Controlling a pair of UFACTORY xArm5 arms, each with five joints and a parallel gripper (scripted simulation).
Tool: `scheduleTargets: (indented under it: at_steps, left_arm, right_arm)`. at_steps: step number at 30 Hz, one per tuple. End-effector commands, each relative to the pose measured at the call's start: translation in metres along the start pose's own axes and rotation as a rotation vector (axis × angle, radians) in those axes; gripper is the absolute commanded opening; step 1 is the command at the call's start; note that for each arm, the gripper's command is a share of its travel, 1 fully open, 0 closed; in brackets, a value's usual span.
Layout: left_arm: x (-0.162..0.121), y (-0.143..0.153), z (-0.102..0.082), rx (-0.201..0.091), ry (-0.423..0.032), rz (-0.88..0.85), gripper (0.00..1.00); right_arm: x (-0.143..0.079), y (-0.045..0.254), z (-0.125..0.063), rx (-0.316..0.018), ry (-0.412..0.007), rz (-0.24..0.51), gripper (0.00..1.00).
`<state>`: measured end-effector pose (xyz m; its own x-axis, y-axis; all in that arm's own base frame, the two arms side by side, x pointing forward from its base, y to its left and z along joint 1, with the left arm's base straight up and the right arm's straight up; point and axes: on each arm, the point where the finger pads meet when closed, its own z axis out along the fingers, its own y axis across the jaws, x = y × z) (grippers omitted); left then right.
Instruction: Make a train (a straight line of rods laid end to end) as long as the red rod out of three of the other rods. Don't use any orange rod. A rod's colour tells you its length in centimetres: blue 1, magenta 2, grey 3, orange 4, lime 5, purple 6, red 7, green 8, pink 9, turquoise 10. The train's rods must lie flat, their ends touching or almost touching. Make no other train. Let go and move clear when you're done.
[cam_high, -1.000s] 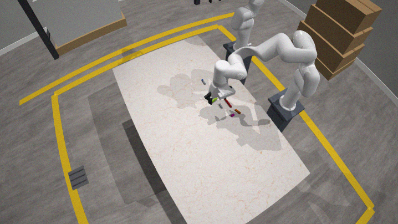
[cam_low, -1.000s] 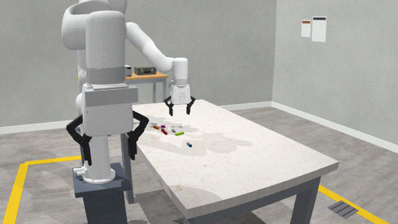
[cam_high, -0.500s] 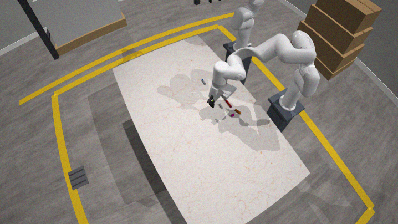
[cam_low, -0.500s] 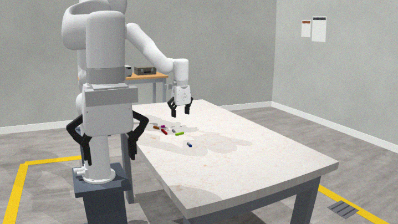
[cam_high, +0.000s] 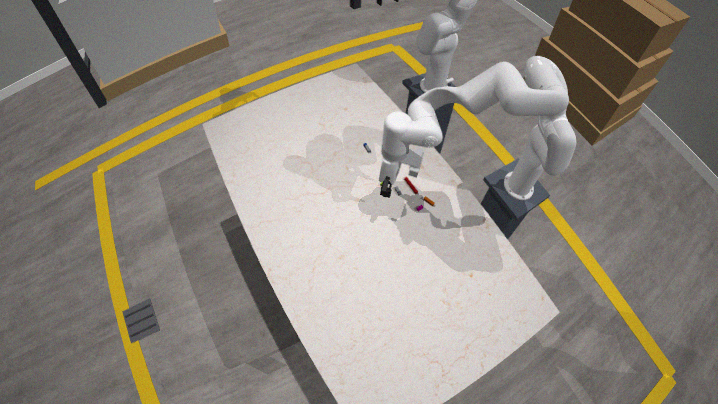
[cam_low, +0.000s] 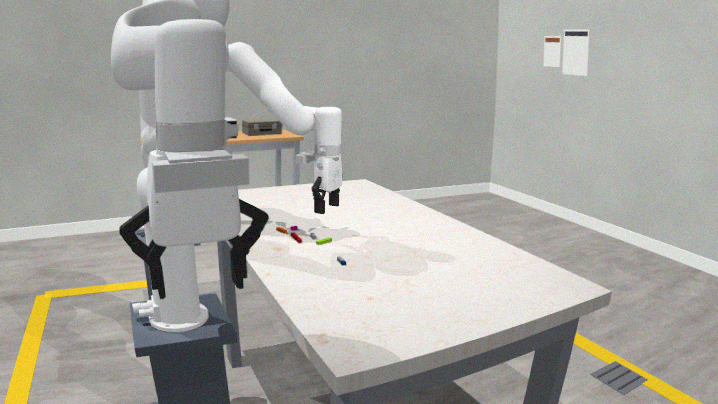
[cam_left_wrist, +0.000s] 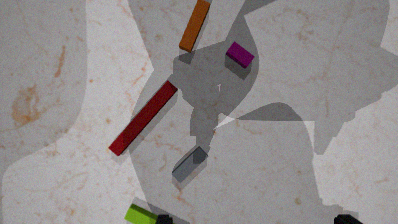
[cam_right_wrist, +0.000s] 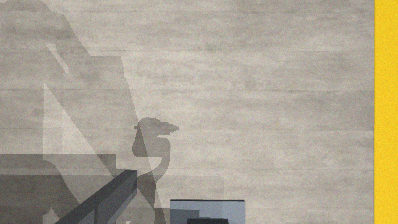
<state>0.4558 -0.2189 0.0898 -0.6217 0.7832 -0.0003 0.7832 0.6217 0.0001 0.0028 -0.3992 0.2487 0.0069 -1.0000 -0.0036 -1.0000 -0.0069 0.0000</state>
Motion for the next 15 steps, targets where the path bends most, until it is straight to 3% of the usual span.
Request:
scheduleTargets:
  at_steps: [1, 15]
  left_arm:
    - [-0.0022, 0.0022, 0.0002, -0.001, -0.004, -0.168, 1.0]
    - [-0.0043, 0.0058, 0.0042, -0.001, -0.004, -0.525, 1.0]
  right_arm:
    - [0.0008, 0.0, -0.0013, 0.0, 0.004, 0.0, 1.0]
    - [0.0008, 0.0, -0.0013, 0.0, 0.004, 0.0, 1.0]
